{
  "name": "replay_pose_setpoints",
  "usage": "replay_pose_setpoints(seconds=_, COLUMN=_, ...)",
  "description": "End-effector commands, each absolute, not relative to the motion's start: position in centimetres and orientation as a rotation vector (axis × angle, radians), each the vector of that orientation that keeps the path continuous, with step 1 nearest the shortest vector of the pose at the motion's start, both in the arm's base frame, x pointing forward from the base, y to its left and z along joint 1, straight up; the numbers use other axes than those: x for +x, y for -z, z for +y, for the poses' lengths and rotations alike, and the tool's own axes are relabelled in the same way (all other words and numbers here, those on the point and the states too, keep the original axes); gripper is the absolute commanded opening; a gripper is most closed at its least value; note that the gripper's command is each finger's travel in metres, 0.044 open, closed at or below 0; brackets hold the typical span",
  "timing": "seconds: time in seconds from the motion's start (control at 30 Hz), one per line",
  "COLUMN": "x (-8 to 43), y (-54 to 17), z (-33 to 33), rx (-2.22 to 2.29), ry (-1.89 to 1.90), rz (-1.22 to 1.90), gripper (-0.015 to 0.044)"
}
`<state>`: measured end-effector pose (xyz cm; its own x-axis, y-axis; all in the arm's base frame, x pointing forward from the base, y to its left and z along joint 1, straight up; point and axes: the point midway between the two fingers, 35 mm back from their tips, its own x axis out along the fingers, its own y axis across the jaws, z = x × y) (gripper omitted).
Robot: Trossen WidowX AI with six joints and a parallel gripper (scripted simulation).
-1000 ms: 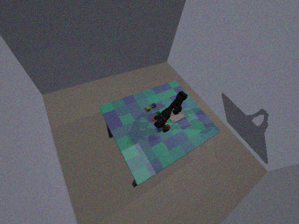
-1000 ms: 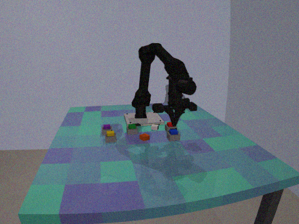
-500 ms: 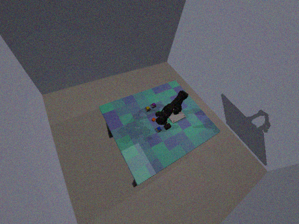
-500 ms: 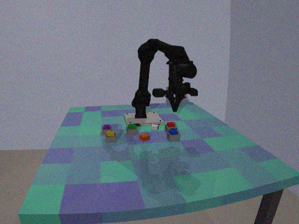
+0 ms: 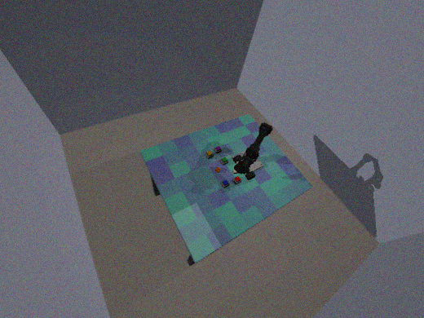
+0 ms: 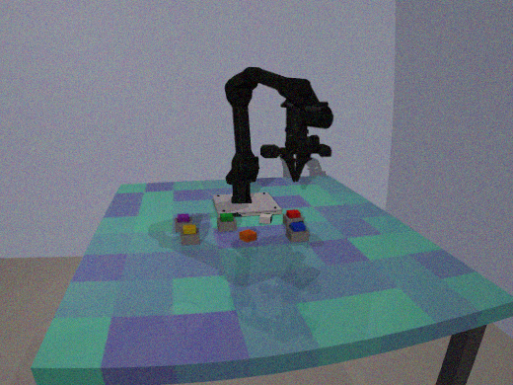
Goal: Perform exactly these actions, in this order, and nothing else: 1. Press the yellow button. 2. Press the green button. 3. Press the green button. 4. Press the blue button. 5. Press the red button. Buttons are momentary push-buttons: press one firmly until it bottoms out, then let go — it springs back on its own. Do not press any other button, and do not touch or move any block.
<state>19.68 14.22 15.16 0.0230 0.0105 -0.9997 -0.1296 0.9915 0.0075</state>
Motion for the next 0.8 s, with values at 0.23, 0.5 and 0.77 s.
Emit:
replay_pose_setpoints(seconds=0.23, x=19.3, y=-8.9, z=14.2, rx=-0.093, ry=-0.103, rz=1.545, gripper=0.002)
replay_pose_setpoints(seconds=0.5, x=19.3, y=-8.3, z=14.2, rx=-0.093, ry=-0.103, rz=1.545, gripper=0.002)
replay_pose_setpoints(seconds=0.77, x=19.4, y=-7.0, z=14.2, rx=-0.093, ry=-0.103, rz=1.545, gripper=0.002)
